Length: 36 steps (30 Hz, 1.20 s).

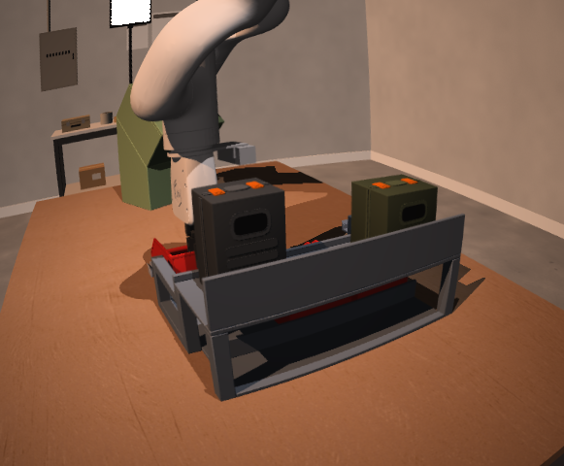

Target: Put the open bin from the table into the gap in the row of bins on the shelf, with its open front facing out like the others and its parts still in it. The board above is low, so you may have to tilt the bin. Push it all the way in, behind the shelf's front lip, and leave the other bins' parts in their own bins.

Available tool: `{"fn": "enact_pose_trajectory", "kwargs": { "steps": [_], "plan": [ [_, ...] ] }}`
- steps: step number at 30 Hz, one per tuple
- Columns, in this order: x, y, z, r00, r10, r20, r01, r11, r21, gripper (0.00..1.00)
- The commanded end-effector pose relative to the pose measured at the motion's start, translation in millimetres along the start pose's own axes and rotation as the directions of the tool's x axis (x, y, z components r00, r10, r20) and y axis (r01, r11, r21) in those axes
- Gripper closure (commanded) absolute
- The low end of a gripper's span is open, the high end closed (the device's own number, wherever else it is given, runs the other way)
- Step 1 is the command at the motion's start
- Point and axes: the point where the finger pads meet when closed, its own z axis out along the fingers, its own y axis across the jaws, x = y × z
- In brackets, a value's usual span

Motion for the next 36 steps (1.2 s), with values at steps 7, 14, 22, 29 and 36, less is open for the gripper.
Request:
{"fn": "enact_pose_trajectory", "kwargs": {
  "steps": [7,14,22,29,36],
  "plan": [
    [-0.2,0.6,-0.3,1.000,0.000,0.000,0.000,1.000,-0.001,0.66],
    [-0.2,0.6,-0.3,1.000,0.000,0.000,0.000,1.000,-0.001,0.66],
    [-0.2,1.5,-12.3,1.000,0.000,0.000,0.000,1.000,-0.001,0.66],
    [-0.2,2.9,-30.2,1.000,0.000,0.000,0.000,1.000,-0.001,0.66],
    [-0.2,2.9,-30.2,1.000,0.000,0.000,0.000,1.000,-0.001,0.66]
  ]
}}
